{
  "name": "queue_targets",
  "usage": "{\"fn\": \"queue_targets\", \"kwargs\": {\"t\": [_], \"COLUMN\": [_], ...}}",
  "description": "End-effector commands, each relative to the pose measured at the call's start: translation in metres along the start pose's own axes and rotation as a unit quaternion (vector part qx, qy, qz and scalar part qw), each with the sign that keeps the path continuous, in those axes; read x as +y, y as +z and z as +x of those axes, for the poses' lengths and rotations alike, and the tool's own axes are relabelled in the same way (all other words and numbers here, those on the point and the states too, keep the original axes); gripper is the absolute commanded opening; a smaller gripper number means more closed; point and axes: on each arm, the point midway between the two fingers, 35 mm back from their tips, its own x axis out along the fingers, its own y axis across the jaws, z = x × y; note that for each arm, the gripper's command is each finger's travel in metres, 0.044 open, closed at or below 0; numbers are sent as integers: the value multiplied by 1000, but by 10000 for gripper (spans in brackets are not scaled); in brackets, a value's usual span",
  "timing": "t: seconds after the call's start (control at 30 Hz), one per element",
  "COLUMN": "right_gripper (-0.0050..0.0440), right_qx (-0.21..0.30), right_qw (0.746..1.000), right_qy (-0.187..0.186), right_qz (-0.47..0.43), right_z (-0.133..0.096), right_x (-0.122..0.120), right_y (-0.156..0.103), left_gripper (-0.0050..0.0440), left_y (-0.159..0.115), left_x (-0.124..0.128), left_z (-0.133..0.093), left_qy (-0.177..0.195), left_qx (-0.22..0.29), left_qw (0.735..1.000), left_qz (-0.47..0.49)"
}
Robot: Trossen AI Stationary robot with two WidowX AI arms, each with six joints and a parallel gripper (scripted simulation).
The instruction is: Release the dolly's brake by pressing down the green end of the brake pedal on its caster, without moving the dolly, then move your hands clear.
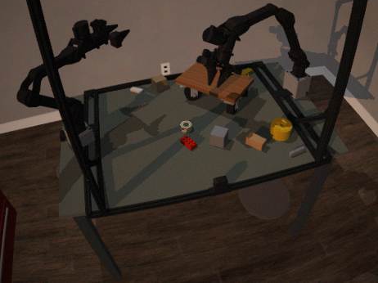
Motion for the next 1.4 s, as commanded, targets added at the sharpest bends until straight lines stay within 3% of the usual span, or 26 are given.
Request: {"fn": "queue_targets", "kwargs": {"t": [0.0, 0.03, 0.1, 0.23, 0.4, 0.6, 0.67, 0.73, 0.9, 1.17, 1.23, 1.3, 1.37], "right_gripper": [104, 80, 80, 0, 0, 0, 0, 0, 0, 0, 0, 0, 0], "right_qx": [-17, -21, -21, -34, -36, -25, -25, -13, 15, 78, 78, 105, 126], "right_qw": [996, 993, 993, 968, 927, 858, 858, 814, 734, 581, 581, 516, 474], "right_qy": [-18, -23, -23, -52, -85, -125, -125, -142, -172, -202, -202, -205, -207], "right_qz": [-91, -116, -116, -242, -362, -498, -498, -563, -657, -785, -785, -825, -847], "right_z": [-8, -9, -9, -17, -26, -38, -38, -43, -54, -70, -70, -76, -80], "right_x": [-16, -21, -21, -42, -66, -96, -96, -110, -139, -185, -185, -200, -214], "right_y": [18, 24, 24, 49, 71, 95, 95, 104, 121, 139, 139, 144, 148], "left_gripper": [440, 440, 440, 440, 440, 440, 440, 440, 440, 440, 440, 440, 440], "left_y": [12, 13, 13, 19, 25, 32, 32, 34, 39, 46, 46, 48, 49], "left_x": [9, 12, 12, 22, 30, 35, 35, 35, 34, 26, 26, 23, 18], "left_z": [-11, -14, -14, -28, -44, -63, -63, -72, -88, -111, -111, -117, -123], "left_qy": [-1, -1, -1, -1, -1, -1, -1, -1, -1, -1, -1, -1, -1], "left_qx": [-6, -6, -6, -3, -1, 2, 2, 4, 6, 9, 9, 10, 10], "left_qw": [1000, 1000, 1000, 1000, 1000, 1000, 1000, 1000, 1000, 1000, 1000, 1000, 1000], "left_qz": [3, 4, 4, 5, 5, 5, 5, 5, 4, 2, 2, 1, 0]}}
